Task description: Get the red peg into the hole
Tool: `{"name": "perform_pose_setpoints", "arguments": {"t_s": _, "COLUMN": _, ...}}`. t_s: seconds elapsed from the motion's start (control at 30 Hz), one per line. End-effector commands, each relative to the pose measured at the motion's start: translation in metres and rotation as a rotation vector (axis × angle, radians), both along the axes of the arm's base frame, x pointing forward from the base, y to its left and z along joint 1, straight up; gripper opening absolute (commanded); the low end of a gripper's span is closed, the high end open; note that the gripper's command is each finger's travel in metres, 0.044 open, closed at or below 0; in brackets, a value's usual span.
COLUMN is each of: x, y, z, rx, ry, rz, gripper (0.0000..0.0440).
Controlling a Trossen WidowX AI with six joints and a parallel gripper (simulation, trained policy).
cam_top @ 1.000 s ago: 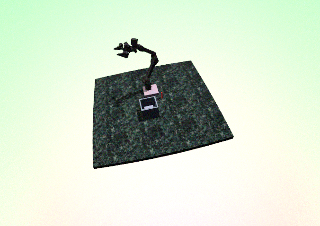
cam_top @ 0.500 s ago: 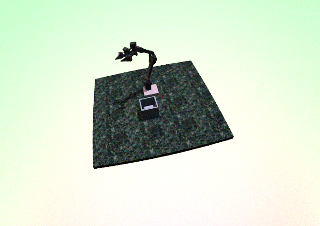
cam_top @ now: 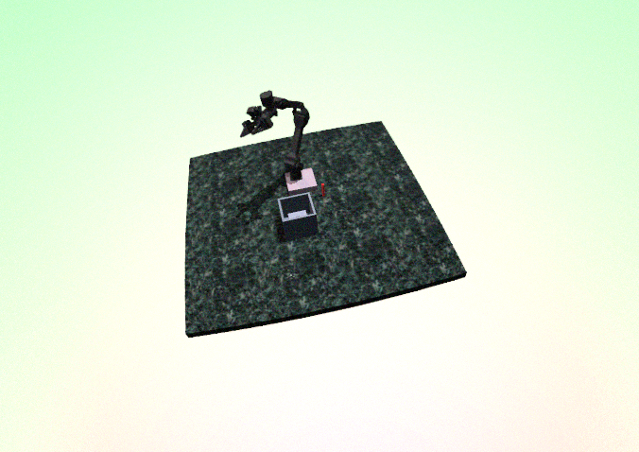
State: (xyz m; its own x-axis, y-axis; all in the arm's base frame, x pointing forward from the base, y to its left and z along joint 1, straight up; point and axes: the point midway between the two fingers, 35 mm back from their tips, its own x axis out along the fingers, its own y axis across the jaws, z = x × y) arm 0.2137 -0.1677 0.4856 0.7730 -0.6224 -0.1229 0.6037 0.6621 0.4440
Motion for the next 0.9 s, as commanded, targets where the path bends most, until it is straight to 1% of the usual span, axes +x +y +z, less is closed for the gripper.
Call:
{"name": "perform_pose_setpoints", "arguments": {"t_s": 0.0, "x": 0.009, "y": 0.01, "z": -0.01, "rx": 0.071, "ry": -0.012, "rz": 0.044, "gripper": 0.044}}
{"name": "perform_pose_setpoints", "arguments": {"t_s": 0.43, "x": 0.041, "y": 0.059, "z": -0.055, "rx": 0.38, "ry": -0.01, "rz": 0.206, "gripper": 0.044}}
{"name": "perform_pose_setpoints", "arguments": {"t_s": 0.87, "x": 0.058, "y": 0.117, "z": -0.104, "rx": 0.686, "ry": 0.081, "rz": 0.324, "gripper": 0.044}}
